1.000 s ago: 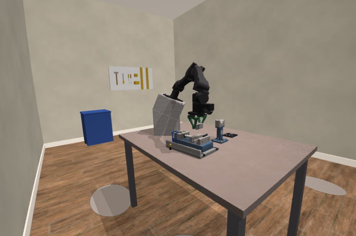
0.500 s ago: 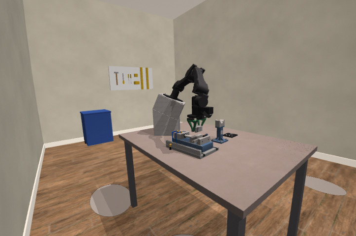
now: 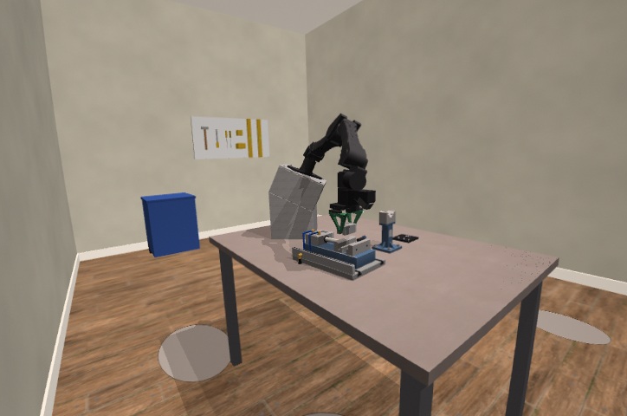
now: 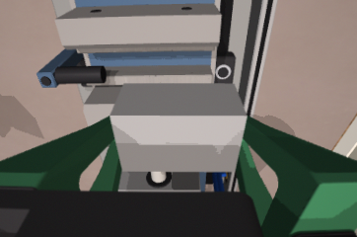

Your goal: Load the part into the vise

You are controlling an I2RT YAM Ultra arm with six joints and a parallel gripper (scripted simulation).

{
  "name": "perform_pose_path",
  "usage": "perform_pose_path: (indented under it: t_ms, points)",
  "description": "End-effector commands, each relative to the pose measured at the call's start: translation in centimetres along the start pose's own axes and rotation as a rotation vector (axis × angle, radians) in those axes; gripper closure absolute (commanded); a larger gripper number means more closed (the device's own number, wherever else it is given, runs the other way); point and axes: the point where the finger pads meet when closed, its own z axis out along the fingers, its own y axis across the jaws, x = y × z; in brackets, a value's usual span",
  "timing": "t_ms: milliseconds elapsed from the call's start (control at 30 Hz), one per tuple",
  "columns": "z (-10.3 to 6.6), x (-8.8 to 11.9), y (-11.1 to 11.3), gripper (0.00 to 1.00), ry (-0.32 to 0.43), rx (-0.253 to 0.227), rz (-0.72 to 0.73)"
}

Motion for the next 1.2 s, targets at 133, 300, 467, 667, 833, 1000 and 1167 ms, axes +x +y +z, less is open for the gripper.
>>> perform_pose_path:
  t_ms: [133, 300, 467, 667, 833, 1000, 1167]
  points:
    - [-1.5, -1.76, -0.58, 1.0, -0.05, 0.024, -0.011]
    - [-1.57, -1.7, -0.75, 1.0, -0.05, 0.025, -0.008]
    - [-1.57, -1.7, -0.75, 1.0, -0.05, 0.025, -0.008]
    - [-1.57, -1.7, -0.75, 1.0, -0.05, 0.025, -0.008]
    - [-1.57, -1.7, -0.75, 1.0, -0.05, 0.025, -0.008]
    - [-1.57, -1.7, -0.75, 1.0, -0.05, 0.025, -0.008]
    - [-1.57, -1.7, -0.75, 1.0, -0.05, 0.025, -0.008]
